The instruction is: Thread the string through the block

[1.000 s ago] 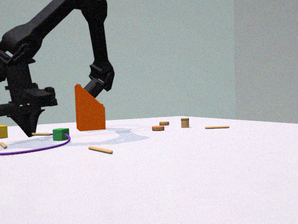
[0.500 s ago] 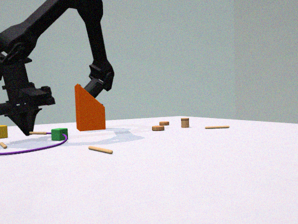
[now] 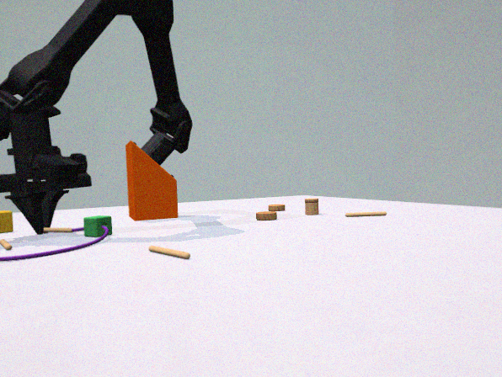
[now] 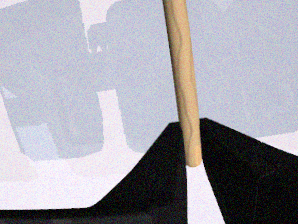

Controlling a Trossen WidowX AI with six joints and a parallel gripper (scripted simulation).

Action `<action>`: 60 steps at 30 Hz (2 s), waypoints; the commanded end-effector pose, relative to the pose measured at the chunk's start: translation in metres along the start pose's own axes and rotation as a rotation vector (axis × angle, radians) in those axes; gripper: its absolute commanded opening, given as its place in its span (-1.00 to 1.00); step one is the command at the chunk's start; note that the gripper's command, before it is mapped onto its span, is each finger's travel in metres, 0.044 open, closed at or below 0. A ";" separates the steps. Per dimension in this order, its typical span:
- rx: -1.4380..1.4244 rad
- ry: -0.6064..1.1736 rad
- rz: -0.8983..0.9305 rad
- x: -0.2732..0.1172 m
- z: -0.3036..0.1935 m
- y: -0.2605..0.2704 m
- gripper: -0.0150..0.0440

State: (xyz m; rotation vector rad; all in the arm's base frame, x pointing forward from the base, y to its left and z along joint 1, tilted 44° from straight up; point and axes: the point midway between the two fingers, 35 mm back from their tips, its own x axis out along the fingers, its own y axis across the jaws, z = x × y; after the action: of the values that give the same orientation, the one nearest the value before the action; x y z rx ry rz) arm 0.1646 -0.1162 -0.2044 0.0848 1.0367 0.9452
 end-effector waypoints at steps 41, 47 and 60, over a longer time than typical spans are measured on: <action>0.018 -0.009 -0.003 -0.101 0.007 0.006 1.00; 0.018 -0.009 -0.003 -0.101 0.007 0.006 1.00; 0.018 -0.009 -0.003 -0.101 0.007 0.006 1.00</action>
State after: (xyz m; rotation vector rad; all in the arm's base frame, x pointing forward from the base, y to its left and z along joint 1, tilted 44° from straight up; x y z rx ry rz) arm 0.1495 -0.1811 -0.1275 0.1022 1.0369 0.9323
